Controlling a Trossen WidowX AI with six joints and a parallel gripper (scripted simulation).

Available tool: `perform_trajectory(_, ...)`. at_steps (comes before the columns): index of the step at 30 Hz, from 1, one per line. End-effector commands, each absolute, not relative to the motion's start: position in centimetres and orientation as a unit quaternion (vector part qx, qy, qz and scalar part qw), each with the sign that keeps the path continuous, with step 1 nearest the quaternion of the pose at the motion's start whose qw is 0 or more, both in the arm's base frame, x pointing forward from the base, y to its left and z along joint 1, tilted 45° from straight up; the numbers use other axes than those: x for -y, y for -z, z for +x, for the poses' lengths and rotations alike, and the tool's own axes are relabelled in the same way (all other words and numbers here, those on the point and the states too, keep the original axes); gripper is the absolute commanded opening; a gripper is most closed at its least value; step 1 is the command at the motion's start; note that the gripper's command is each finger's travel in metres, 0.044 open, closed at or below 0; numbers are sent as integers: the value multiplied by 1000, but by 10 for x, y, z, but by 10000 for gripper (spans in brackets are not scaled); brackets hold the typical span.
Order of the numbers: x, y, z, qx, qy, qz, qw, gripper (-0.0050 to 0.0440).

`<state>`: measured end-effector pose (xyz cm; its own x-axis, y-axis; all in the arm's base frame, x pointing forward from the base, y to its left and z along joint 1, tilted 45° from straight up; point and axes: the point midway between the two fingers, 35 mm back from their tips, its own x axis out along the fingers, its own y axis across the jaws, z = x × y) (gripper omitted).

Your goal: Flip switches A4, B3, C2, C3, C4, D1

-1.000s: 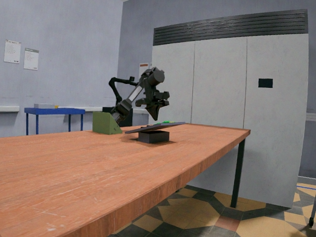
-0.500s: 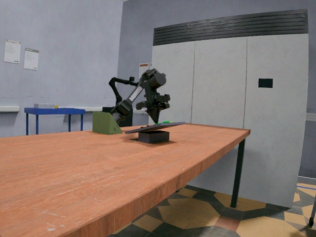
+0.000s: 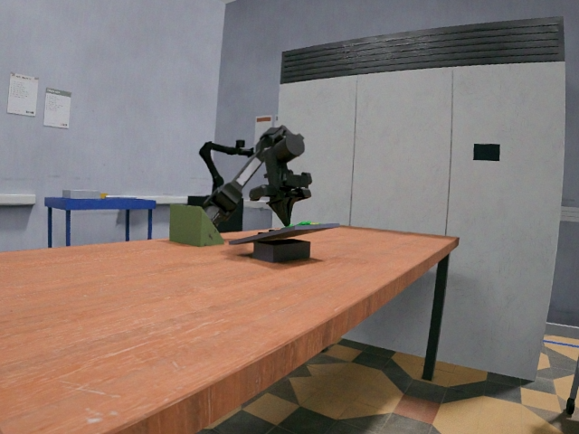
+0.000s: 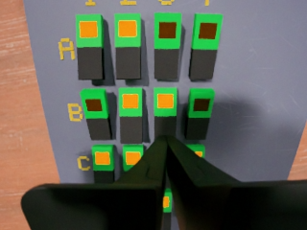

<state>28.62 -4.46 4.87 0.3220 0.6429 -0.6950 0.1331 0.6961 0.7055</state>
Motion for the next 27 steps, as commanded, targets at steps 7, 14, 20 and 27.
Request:
perform_trajectory(7, 44, -49, 288, -553, -174, 351, 735, -50)
perform_trajectory(14, 43, -48, 288, -553, -174, 351, 735, -50)
perform_trajectory(20, 42, -47, 288, -554, -175, 351, 734, -50)
perform_trajectory(27, 42, -46, 288, -554, -175, 351, 734, -50)
